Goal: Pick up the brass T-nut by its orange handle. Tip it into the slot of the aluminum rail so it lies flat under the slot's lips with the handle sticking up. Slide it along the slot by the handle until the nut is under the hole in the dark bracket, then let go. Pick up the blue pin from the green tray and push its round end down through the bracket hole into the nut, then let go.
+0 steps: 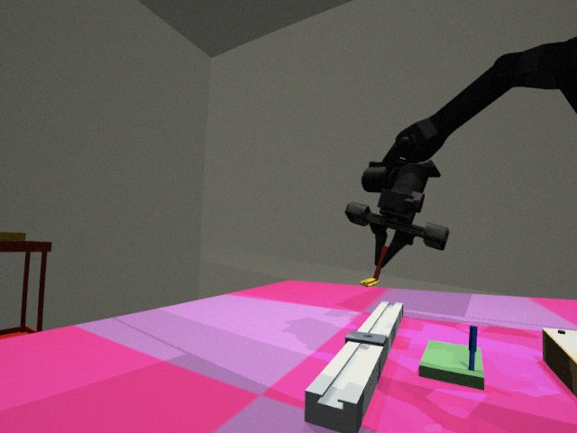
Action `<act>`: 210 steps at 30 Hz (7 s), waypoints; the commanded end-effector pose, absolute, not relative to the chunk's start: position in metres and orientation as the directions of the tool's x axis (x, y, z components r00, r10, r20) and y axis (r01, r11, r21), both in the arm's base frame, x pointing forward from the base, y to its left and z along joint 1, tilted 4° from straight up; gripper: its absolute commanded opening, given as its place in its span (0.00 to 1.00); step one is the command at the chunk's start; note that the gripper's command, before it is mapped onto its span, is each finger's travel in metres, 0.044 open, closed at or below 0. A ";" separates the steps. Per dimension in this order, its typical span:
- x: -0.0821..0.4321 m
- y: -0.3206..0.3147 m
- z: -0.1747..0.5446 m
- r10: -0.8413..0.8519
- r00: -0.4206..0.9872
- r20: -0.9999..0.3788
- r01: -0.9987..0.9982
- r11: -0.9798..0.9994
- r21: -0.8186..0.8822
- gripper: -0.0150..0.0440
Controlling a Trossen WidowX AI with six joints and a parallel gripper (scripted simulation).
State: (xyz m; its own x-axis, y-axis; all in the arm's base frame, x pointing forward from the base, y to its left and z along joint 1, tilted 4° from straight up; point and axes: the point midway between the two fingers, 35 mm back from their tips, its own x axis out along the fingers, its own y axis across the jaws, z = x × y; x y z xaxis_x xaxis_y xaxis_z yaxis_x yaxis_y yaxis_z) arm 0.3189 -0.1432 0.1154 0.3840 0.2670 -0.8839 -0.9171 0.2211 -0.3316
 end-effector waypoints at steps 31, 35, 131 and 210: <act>0.313 -0.142 0.115 0.250 0.485 -0.838 -0.872 0.212 -0.442 0.00; 0.312 -0.142 0.115 0.248 0.496 -0.832 -0.866 0.211 -0.453 0.00; 0.287 -0.132 0.107 0.188 0.718 -0.671 -0.696 0.153 -0.702 0.00; 0.288 -0.129 0.036 0.209 0.720 -0.662 -0.693 0.153 -0.705 0.00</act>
State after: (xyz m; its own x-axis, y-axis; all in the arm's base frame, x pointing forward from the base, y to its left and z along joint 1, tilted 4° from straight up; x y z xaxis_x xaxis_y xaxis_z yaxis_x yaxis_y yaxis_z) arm 0.2876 -0.1294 0.0362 0.7180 0.2034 -0.6657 -0.6949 0.1556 -0.7020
